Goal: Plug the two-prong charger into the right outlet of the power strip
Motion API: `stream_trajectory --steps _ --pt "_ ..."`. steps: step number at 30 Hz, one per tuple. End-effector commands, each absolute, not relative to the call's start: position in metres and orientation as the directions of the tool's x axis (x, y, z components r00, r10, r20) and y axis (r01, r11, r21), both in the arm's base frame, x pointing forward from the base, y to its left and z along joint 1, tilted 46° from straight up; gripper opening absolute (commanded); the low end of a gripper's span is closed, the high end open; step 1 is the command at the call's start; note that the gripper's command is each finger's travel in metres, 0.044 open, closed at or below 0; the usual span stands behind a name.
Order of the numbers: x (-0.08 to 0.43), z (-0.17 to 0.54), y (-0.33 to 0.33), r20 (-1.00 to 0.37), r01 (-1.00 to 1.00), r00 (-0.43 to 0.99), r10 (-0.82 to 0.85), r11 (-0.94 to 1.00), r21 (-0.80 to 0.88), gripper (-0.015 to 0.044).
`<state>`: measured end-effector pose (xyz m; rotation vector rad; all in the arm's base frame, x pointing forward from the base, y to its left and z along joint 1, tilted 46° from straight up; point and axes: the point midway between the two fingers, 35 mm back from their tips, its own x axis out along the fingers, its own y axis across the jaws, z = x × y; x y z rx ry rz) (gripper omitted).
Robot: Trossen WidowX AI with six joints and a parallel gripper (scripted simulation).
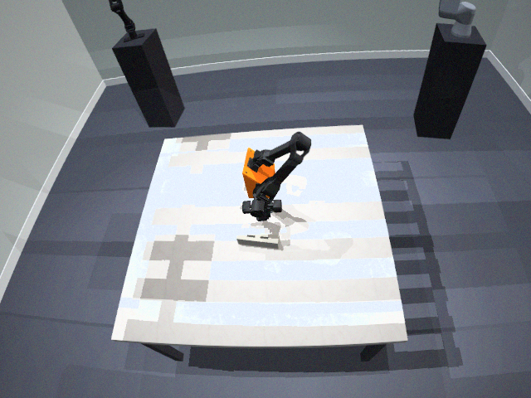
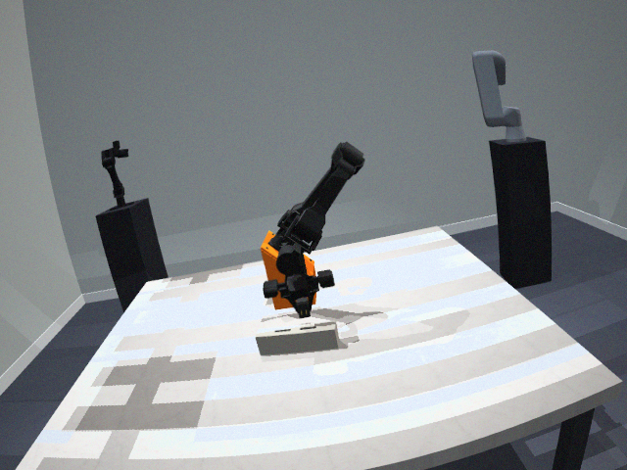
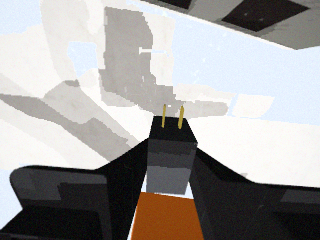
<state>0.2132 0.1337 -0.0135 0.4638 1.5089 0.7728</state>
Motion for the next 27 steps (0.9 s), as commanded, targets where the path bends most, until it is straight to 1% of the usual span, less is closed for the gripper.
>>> stream_trajectory --steps 1,18,27 --pt "0.215 -0.021 0.133 -0.702 -0.132 -0.108 0.703 0.69 0.711 0.0" --pt "0.221 -0.046 0.129 -0.698 -0.04 -0.106 0.708 0.698 0.715 0.0" --pt "0.228 -0.047 0.129 -0.697 -0.034 -0.105 0.709 0.698 0.715 0.0"
